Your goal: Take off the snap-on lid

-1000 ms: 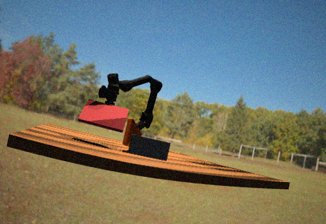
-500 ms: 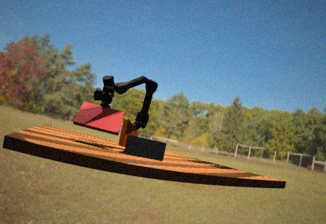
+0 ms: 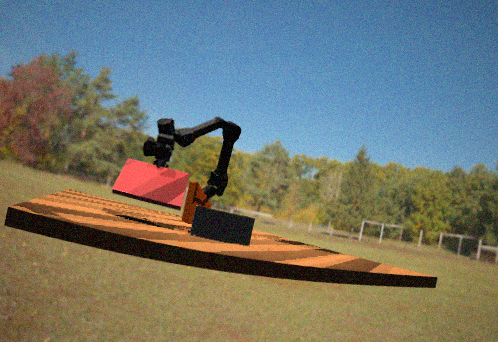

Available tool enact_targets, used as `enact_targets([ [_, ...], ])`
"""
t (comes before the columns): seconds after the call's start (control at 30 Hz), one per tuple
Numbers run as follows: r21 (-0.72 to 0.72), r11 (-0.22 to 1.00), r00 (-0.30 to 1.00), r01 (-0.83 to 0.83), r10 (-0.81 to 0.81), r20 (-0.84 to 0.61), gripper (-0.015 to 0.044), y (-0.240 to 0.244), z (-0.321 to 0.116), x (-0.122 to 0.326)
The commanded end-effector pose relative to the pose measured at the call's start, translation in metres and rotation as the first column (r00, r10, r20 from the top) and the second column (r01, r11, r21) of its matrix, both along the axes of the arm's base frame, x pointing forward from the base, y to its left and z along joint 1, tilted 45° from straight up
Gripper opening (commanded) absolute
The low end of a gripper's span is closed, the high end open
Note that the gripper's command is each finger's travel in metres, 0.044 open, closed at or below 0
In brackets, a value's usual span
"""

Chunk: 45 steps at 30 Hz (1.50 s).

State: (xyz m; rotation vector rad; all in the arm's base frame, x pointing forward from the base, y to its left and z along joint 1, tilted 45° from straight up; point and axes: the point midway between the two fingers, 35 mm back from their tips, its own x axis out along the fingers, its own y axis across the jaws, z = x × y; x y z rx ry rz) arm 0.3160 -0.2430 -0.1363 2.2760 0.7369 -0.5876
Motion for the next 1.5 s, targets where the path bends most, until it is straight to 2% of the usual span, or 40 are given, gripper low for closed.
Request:
enact_targets([
  [0.0,-0.003,1.000,1.000,0.003,-0.003,0.002,0.0000,0.001,-0.002,0.001],
  [1.47,-0.002,1.000,1.000,0.003,-0.003,0.003,0.0000,0.026,-0.027,0.000],
])
